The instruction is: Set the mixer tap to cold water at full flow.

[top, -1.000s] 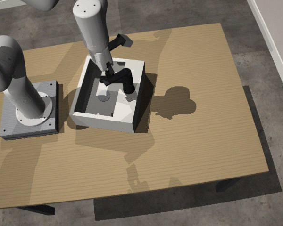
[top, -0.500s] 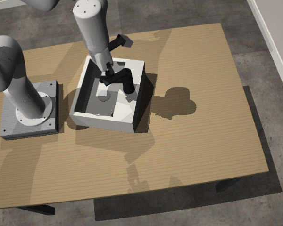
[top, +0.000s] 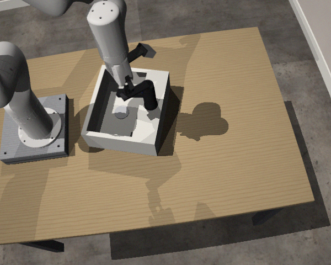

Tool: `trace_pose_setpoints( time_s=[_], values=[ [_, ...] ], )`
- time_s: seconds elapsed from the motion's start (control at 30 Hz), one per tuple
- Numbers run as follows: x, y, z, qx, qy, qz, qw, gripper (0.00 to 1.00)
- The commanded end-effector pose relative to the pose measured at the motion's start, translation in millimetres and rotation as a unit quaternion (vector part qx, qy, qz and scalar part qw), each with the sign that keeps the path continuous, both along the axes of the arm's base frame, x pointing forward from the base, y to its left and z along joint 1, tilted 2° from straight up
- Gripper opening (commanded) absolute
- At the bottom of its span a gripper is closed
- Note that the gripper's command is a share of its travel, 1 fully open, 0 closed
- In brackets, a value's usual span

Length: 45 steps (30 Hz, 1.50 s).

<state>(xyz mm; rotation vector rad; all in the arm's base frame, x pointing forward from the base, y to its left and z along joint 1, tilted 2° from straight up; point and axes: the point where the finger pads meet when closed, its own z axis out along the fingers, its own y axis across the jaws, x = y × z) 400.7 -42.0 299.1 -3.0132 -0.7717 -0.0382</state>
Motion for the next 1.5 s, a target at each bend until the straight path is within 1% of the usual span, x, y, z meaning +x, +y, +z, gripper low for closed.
trace_pose_setpoints(
  time_s=[0.0, 0.2, 0.27, 0.77, 1.47],
  values=[
    [0.8, 0.0, -5.6, 0.000, -0.001, 0.000, 1.000, 0.68],
    [1.0, 0.2, -15.6, 0.000, -0.001, 0.000, 1.000, 0.68],
    [1.0, 0.2, -15.6, 0.000, -0.001, 0.000, 1.000, 0.68],
    [1.3, 0.6, -35.1, 0.000, -0.001, 0.000, 1.000, 0.68],
    [1.3, 0.7, -38.9, 0.000, -0.001, 0.000, 1.000, 0.68]
  ],
)
